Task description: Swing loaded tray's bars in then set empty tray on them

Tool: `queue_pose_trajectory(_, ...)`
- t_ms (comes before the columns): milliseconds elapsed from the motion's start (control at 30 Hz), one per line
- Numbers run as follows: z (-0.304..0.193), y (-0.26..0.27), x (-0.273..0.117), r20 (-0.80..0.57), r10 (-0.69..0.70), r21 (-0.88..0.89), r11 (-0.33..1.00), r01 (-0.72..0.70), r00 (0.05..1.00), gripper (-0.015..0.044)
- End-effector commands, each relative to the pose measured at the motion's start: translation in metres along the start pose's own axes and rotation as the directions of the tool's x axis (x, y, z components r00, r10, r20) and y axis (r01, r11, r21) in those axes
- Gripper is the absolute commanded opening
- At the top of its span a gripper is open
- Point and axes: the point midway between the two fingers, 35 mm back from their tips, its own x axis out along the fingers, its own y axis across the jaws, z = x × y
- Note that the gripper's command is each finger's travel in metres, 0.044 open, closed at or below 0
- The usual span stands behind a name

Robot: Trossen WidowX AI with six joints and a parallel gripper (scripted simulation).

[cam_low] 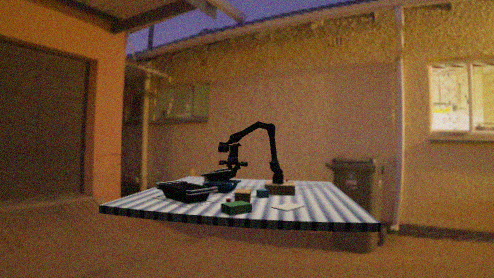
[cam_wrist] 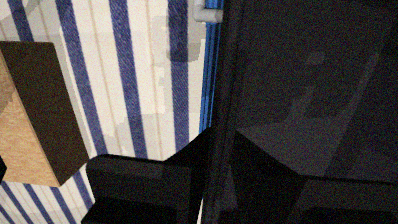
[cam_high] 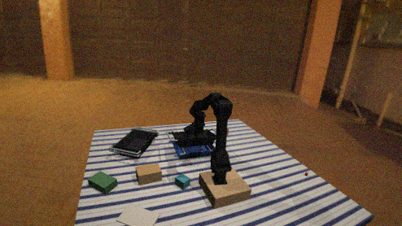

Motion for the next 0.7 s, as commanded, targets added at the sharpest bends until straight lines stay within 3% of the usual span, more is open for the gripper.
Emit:
queue_pose_trajectory(0,0.0001,0.0033,0.0055,0.000,0.017,0.001,1.000,-0.017,1.000,0.0000)
queue_pose_trajectory(667,0.0001,0.0058,0.0140,0.000,0.017,0.001,1.000,-0.017,1.000,0.0000)
